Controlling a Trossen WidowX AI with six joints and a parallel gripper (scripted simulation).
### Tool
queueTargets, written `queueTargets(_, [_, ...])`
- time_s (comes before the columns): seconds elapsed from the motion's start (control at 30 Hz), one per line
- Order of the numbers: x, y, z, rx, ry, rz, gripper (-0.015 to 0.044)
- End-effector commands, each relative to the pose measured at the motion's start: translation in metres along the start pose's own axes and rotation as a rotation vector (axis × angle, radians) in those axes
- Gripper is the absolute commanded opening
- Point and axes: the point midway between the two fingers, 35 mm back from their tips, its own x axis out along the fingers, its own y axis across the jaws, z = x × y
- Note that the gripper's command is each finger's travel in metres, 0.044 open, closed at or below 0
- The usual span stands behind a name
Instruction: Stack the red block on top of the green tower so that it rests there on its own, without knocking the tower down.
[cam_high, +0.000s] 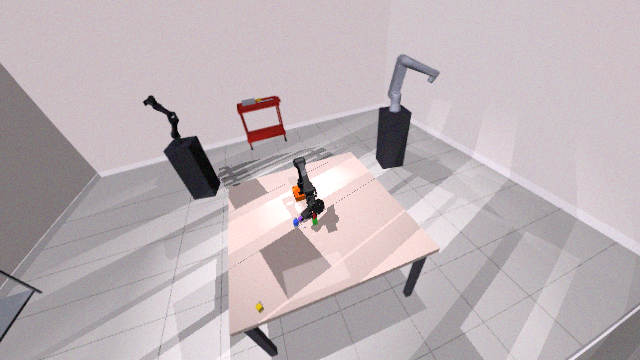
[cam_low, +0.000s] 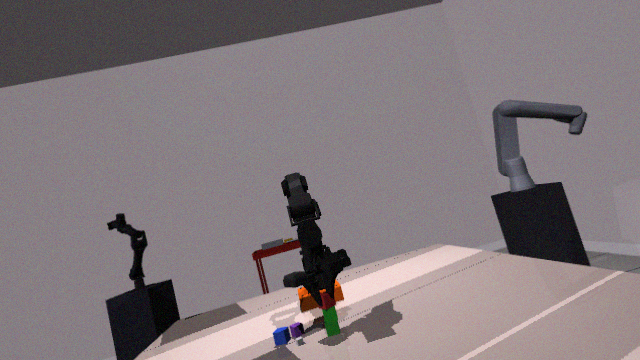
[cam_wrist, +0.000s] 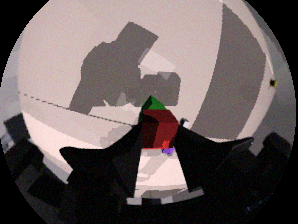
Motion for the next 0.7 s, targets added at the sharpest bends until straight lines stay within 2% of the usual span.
queueTargets(0.0, [0.0007, 0.0002, 0.0001, -0.004, 0.0, 0.002, 0.0])
queueTargets(0.6, [-0.003, 0.0002, 0.0004, -0.004, 0.0, 0.002, 0.0])
queueTargets(0.67, [0.0008, 0.0, -0.0001, 0.0, 0.001, 0.001, 0.0053])
